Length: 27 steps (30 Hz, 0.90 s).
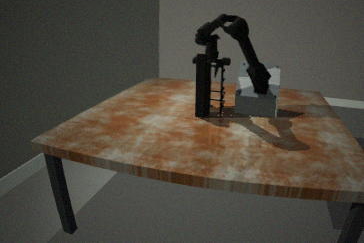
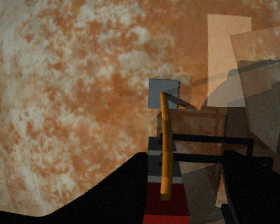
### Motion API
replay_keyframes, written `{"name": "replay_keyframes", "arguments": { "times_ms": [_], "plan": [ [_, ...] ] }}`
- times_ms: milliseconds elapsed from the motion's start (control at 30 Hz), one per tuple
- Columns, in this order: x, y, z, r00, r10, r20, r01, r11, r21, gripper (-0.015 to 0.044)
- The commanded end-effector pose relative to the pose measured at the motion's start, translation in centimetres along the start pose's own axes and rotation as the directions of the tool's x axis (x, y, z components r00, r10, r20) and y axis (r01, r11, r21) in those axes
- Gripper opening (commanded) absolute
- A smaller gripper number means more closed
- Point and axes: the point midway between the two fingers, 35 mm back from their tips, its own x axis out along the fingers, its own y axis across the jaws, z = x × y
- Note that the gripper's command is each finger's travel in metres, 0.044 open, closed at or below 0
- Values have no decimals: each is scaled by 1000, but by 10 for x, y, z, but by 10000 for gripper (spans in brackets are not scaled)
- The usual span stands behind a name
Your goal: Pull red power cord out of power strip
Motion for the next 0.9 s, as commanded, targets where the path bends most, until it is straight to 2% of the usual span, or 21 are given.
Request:
{"name": "replay_keyframes", "arguments": {
  "times_ms": [0, 867],
  "plan": [
    [6, 5, -3, 996, 13, -93, -5, 997, 76, 160],
    [3, 7, -27, 996, 13, -94, -5, 997, 77, 160]
  ]
}}
